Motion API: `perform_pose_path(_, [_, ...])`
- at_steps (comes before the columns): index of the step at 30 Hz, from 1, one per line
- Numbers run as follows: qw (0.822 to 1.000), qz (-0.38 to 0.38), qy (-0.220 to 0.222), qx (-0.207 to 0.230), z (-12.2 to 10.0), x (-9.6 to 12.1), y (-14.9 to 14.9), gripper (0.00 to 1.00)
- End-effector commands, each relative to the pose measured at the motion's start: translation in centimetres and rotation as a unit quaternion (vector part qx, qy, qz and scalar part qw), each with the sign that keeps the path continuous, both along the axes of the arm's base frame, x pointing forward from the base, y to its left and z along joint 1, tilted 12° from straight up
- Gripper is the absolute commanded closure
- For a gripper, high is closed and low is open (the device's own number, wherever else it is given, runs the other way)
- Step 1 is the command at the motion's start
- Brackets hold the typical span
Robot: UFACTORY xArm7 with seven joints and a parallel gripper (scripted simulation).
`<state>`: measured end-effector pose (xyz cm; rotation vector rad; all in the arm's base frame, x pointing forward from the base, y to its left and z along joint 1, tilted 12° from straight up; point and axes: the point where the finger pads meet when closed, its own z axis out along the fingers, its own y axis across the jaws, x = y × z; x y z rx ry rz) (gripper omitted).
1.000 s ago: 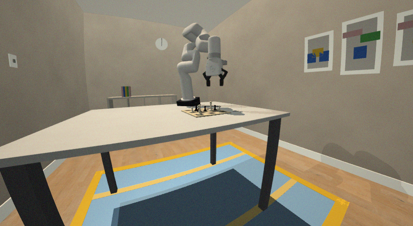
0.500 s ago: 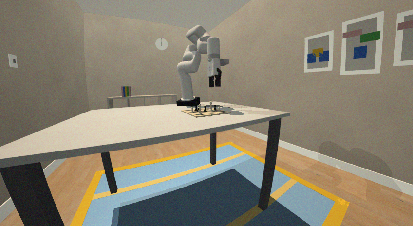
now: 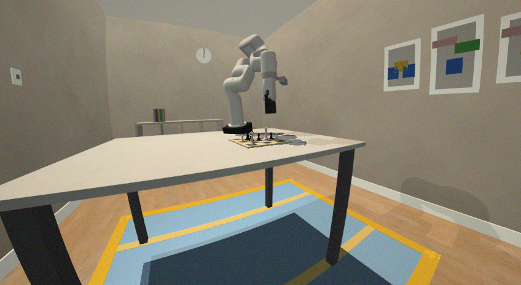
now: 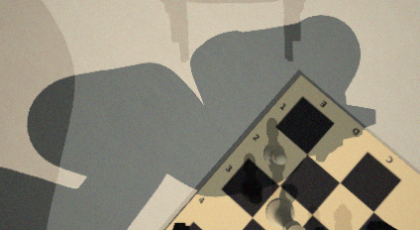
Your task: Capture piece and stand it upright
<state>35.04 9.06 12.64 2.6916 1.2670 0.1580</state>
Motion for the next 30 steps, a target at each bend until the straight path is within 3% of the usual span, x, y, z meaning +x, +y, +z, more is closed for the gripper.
perform_pose_path(1, [0.99, -0.137, -0.017, 0.018, -1.0, 0.4, -0.1, 0.0])
perform_pose_path(4, [0.987, -0.159, -0.019, 0.022, -1.1, 0.5, -0.2, 0.0])
perform_pose_path(5, [0.974, -0.223, -0.027, 0.034, -1.3, 0.5, -0.2, 0.0])
perform_pose_path(12, [0.93, -0.36, -0.043, 0.06, -2.0, 0.7, -0.4, 0.0])
perform_pose_path(19, [0.861, -0.498, -0.058, 0.084, -2.2, 0.8, -0.5, 0.0])
perform_pose_path(21, [0.861, -0.498, -0.058, 0.084, -2.2, 0.8, -0.5, 0.0])
perform_pose_path(22, [0.826, -0.552, -0.064, 0.092, -2.2, 0.8, -0.5, 0.0])
perform_pose_path(23, [0.816, -0.567, -0.066, 0.094, -2.2, 0.8, -0.5, 0.65])
perform_pose_path(30, [0.724, -0.678, -0.078, 0.103, -2.2, 0.8, -0.5, 0.65])
